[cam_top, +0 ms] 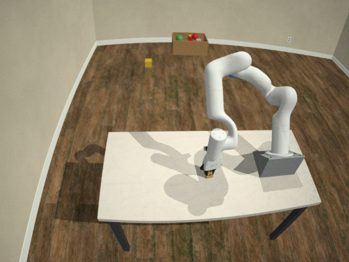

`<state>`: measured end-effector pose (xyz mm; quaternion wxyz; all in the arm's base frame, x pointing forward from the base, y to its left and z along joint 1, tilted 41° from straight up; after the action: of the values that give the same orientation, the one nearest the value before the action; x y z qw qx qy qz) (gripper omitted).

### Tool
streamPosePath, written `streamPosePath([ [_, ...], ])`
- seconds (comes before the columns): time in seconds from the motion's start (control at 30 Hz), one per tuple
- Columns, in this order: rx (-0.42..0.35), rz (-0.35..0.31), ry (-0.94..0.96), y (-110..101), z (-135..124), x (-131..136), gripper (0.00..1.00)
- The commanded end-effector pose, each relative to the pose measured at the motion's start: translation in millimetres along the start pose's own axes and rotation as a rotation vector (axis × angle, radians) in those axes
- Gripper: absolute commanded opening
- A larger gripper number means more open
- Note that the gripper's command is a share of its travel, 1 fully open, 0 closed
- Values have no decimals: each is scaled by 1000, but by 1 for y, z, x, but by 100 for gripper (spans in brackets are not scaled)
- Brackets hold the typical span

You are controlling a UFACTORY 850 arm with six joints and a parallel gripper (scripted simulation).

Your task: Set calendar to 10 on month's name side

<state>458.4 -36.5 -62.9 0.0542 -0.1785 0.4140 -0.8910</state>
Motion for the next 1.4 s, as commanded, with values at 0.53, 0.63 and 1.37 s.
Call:
streamPosePath([
  [0.53,0,1,0,-1,0,-1,27],
  [0.63,0,1,0,-1,0,-1,31],
  [1.37,0,1,0,-1,0,-1,47],
])
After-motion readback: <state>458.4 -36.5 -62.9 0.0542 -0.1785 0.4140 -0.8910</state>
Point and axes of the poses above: the point where the finger pads meet when closed, its own y axis out along the fingers, its own x axis across the jaws, z = x × y, the point moved 3 cm from there along -y, back along the fingers, and after that the axes turned 13 degrees about -y, right-handed, at the moved point
